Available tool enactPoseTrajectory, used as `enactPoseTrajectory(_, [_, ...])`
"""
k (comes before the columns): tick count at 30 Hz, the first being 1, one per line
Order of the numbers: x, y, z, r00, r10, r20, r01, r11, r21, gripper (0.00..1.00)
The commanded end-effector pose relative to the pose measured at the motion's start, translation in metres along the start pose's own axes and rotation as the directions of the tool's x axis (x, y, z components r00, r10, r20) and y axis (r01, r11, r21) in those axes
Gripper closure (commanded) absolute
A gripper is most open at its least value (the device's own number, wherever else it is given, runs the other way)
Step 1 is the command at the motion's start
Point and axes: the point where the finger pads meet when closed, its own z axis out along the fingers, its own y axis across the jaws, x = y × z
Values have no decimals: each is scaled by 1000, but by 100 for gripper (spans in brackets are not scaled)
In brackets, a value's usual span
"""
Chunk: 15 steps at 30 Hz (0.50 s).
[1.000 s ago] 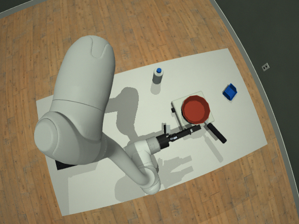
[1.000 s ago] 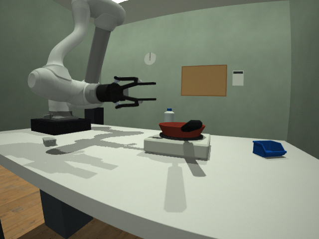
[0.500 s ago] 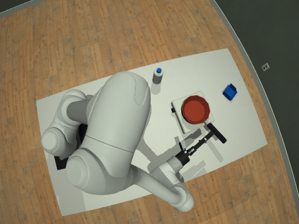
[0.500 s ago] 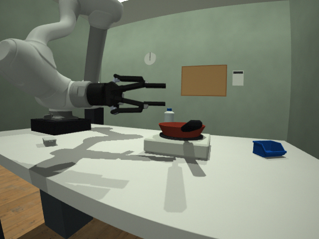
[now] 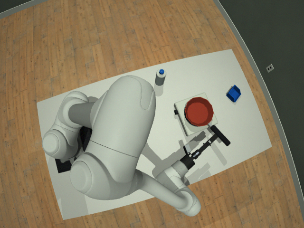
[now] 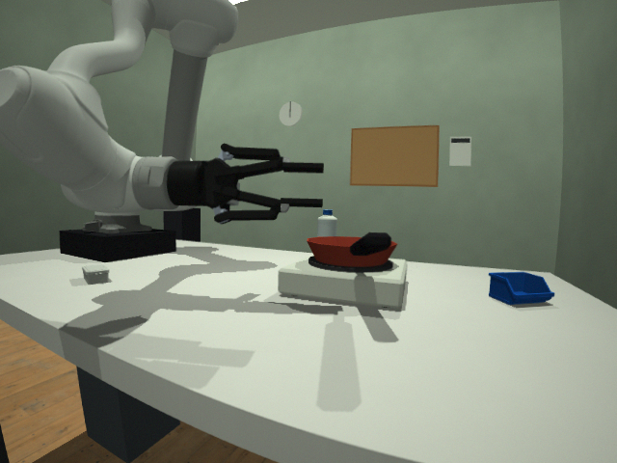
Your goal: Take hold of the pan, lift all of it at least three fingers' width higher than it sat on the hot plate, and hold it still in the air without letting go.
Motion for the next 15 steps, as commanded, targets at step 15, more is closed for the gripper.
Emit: enactPoseTrajectory(15, [1, -27, 0, 1000, -8, 4, 8, 1000, -6, 59])
